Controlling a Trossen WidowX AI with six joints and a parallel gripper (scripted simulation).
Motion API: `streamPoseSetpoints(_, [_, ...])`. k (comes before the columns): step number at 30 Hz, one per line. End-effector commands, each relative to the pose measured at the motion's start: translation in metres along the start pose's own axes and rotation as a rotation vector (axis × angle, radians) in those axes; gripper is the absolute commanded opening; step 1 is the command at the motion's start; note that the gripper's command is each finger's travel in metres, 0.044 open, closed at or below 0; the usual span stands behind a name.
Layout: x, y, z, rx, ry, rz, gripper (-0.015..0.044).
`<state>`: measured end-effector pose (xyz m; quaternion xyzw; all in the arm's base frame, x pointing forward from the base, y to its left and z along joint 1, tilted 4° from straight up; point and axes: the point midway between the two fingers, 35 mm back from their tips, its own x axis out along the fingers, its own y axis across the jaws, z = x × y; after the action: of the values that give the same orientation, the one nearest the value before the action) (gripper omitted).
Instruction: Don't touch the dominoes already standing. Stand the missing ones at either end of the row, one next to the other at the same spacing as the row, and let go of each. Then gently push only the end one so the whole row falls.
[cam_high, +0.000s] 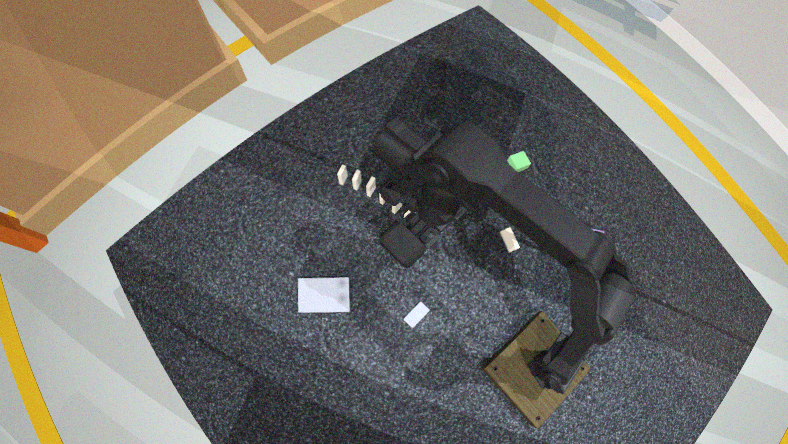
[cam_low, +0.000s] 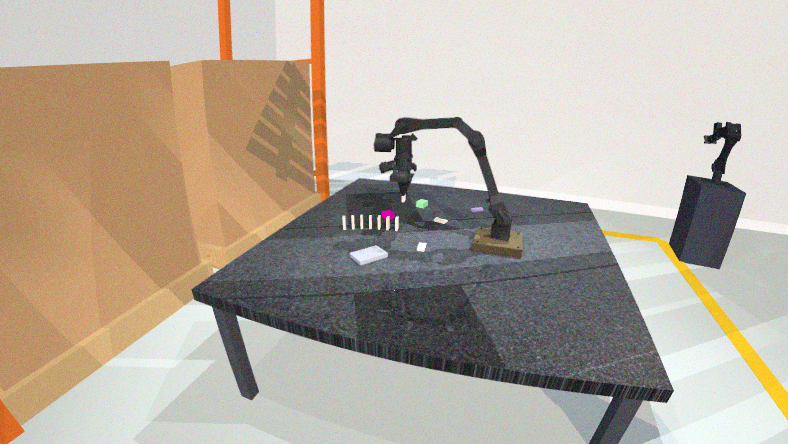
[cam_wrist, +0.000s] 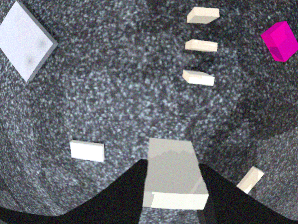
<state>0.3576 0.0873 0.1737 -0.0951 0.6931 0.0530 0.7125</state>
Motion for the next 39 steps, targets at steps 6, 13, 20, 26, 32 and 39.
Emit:
streamPoseSetpoints(6, [-0.003,-0.033,-0.001,-0.018,-0.007,-0.005,0.0107])
streamPoseSetpoints(13, [0.02,-0.034,0.004,-0.018,-0.008,-0.005,0.0107])
streamPoseSetpoints(20, [0.05,-0.034,0.007,-0.02,-0.007,-0.005,0.0107])
streamPoseSetpoints(26, [0.075,-0.035,0.006,-0.024,-0.005,-0.004,0.0107])
streamPoseSetpoints(32, [0.101,-0.034,0.004,-0.021,-0.006,-0.005,0.0107])
streamPoseSetpoints(39, [0.127,-0.034,0.0,-0.018,-0.007,-0.006,0.0107])
